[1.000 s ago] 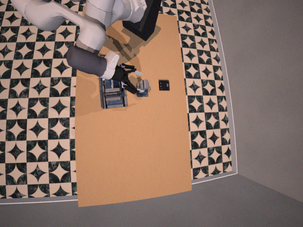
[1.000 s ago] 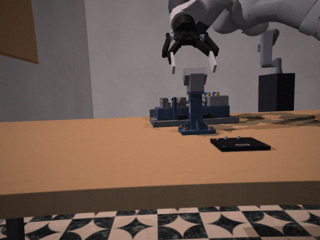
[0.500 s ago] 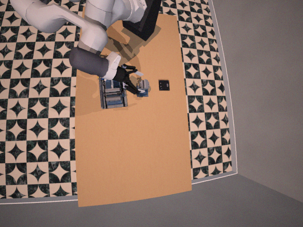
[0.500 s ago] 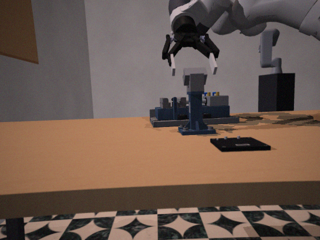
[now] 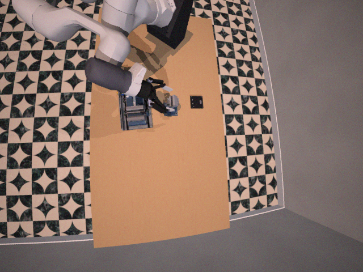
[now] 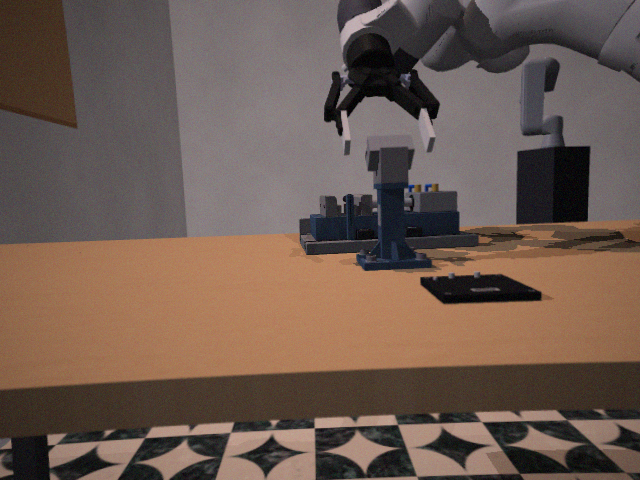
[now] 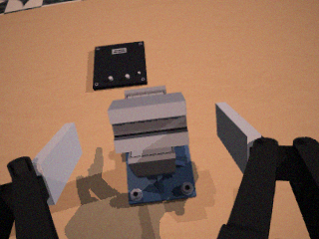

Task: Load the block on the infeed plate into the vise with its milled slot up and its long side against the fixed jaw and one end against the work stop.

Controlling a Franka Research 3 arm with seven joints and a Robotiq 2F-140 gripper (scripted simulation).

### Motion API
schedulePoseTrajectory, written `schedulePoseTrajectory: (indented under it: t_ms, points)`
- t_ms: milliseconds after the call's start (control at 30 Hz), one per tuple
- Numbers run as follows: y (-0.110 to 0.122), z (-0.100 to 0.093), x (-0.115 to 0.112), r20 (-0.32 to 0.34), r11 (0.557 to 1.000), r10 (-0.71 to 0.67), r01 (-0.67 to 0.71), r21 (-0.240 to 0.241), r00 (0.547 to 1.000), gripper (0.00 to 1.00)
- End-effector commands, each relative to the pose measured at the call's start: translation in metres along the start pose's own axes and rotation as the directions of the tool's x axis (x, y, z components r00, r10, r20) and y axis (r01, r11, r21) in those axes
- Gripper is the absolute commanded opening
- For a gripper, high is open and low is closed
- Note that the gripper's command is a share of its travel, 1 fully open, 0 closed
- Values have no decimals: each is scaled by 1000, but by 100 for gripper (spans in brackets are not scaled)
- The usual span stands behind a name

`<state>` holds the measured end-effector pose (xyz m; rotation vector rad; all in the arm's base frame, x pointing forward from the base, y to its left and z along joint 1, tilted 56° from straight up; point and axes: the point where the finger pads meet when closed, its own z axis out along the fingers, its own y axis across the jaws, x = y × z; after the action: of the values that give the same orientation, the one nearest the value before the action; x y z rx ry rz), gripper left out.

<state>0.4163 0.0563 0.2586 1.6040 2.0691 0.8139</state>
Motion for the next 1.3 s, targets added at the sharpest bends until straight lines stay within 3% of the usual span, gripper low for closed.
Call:
schedulePoseTrajectory:
  t_ms: [0,1267]
  points:
    - [2,1,0,-1,1000,11,-11,-6,1000,76]
    - [2,8,0,-1,1000,11,-11,-6,1000,76]
